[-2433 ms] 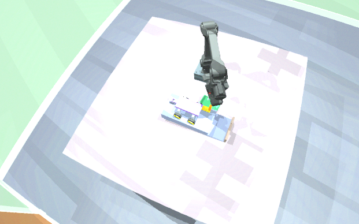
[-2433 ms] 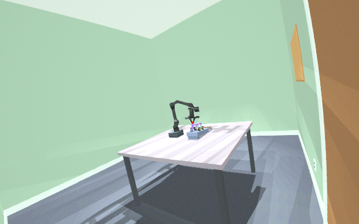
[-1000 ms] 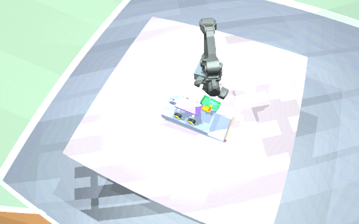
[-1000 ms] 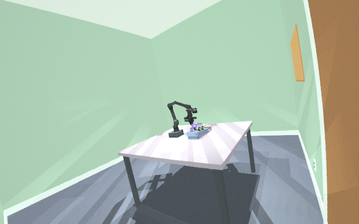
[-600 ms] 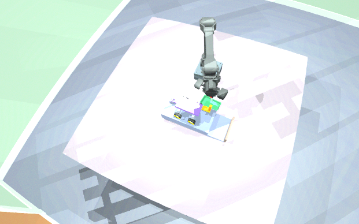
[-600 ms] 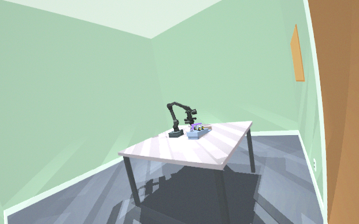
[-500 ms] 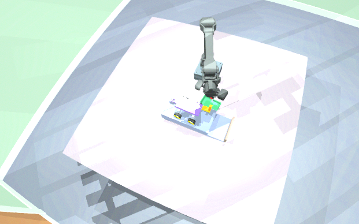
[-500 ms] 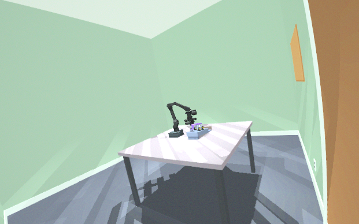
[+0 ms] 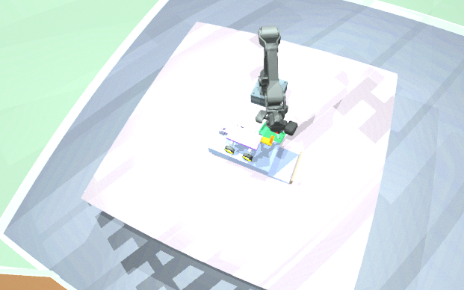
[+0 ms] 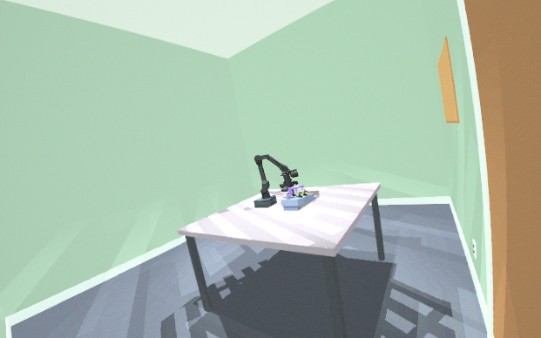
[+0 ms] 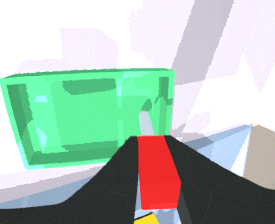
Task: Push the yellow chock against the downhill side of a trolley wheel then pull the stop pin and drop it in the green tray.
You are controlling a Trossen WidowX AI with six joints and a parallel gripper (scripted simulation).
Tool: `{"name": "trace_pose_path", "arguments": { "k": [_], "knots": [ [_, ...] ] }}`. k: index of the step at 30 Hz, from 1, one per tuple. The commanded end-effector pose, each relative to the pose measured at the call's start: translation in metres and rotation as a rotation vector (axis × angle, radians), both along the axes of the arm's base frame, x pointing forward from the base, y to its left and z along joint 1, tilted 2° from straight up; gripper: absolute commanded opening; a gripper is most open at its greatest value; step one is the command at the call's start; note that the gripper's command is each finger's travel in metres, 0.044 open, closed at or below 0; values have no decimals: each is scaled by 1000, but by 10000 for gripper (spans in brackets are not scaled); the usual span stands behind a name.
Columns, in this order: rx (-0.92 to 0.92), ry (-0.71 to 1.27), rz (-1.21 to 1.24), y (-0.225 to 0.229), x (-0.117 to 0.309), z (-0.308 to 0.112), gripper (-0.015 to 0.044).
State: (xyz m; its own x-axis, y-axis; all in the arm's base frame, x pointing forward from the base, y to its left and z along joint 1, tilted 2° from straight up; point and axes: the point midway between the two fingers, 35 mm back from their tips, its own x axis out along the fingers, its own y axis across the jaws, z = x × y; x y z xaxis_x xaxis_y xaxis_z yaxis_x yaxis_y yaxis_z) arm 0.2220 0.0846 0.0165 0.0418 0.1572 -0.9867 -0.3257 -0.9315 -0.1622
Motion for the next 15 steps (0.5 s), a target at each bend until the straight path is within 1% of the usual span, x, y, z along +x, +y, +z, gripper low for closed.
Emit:
{"name": "trace_pose_path", "arguments": {
  "k": [1,8,15],
  "knots": [
    [7,-1,-6,3,0,-3,0],
    [7,-1,-6,-1,-1,-4,184],
    [6,-1,-6,-7,-2,-5,190]
  ]
}}
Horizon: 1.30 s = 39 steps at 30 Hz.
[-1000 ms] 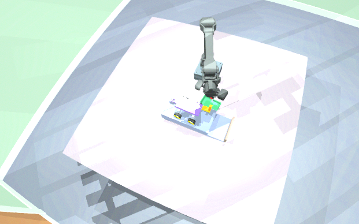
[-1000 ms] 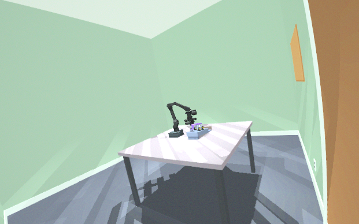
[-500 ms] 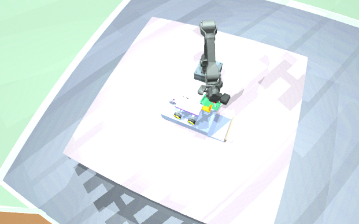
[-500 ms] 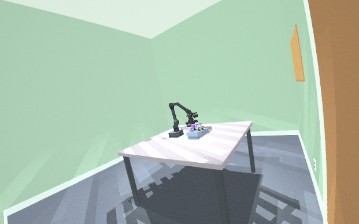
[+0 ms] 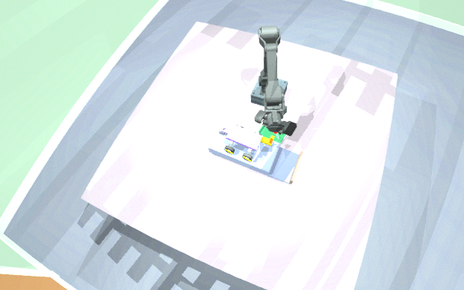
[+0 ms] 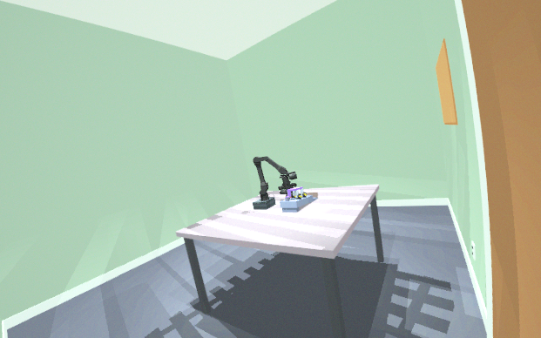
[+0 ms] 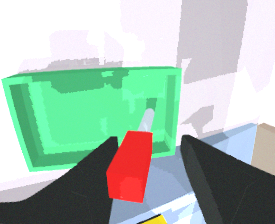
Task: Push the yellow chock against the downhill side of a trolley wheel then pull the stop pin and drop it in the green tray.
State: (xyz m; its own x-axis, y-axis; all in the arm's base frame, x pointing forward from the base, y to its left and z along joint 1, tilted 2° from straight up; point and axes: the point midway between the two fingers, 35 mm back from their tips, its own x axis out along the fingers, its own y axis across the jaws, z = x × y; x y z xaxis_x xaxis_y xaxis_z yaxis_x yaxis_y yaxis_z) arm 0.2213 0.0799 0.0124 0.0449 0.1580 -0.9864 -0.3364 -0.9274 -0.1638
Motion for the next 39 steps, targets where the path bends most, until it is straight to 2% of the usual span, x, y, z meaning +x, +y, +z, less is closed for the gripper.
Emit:
{"name": "trace_pose_path", "arguments": {
  "k": [1,39],
  "knots": [
    [5,0,6,-2,-1,-1,190],
    [2,1,6,-26,-8,-13,190]
  ]
}}
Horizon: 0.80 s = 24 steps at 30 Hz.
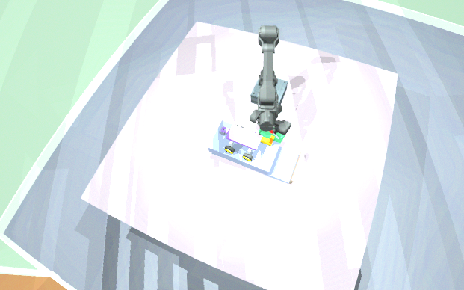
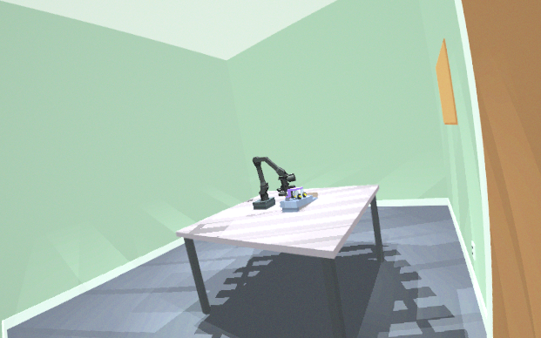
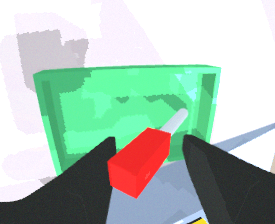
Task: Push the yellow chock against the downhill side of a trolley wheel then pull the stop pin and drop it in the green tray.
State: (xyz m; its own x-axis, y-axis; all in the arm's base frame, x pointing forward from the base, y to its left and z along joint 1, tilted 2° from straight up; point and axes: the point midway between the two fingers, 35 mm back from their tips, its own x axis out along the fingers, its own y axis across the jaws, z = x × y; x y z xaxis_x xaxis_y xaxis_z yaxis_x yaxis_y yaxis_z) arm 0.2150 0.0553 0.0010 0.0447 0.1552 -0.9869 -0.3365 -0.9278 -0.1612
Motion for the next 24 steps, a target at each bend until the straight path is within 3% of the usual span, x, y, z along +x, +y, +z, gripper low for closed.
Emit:
{"name": "trace_pose_path", "arguments": {
  "k": [1,24],
  "knots": [
    [5,1,6,-2,-1,-2,190],
    [4,1,6,-11,-6,-11,190]
  ]
}}
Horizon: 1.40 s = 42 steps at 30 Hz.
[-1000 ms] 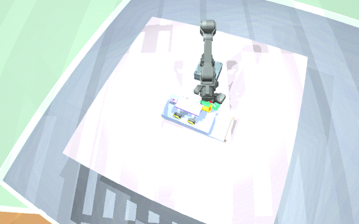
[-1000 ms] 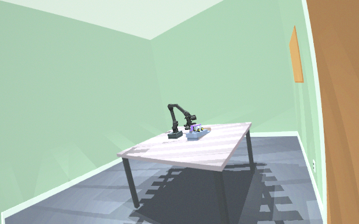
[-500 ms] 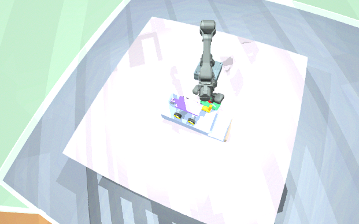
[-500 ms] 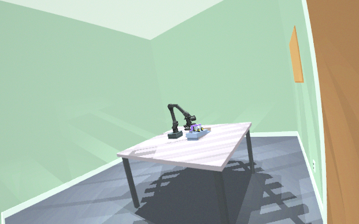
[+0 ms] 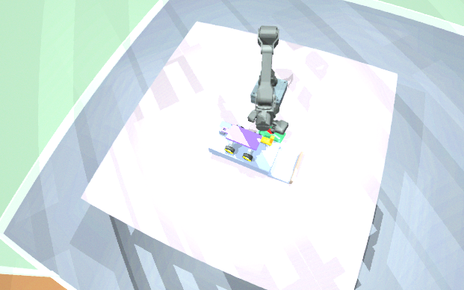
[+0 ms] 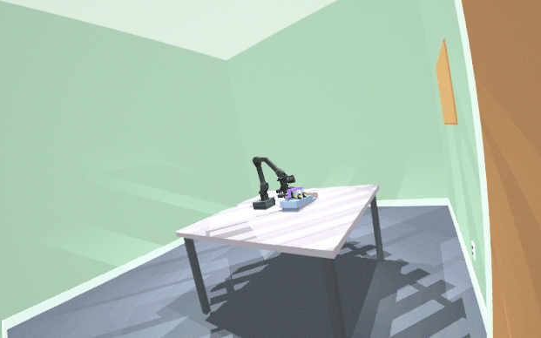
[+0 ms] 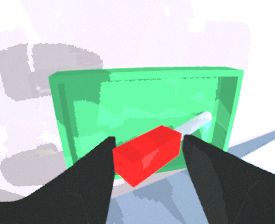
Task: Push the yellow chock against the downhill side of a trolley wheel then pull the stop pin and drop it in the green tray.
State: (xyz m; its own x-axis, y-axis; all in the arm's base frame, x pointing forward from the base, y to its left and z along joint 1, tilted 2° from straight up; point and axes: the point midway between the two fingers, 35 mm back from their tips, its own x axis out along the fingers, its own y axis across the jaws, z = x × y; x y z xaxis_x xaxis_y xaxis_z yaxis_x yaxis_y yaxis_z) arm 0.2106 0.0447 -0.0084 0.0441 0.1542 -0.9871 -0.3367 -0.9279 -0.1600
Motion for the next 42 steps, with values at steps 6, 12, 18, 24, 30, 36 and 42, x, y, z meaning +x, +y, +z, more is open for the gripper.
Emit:
{"name": "trace_pose_path", "arguments": {
  "k": [6,12,18,24,30,36,42],
  "knots": [
    [5,1,6,-1,-4,-4,190],
    [0,-1,0,-2,-2,-3,295],
    [0,-1,0,-2,-2,-3,340],
    [4,0,5,-2,-3,13,340],
    [5,1,6,-2,-5,29,419],
    [5,1,6,-2,-5,47,440],
    [5,1,6,-2,-5,65,440]
  ]
}}
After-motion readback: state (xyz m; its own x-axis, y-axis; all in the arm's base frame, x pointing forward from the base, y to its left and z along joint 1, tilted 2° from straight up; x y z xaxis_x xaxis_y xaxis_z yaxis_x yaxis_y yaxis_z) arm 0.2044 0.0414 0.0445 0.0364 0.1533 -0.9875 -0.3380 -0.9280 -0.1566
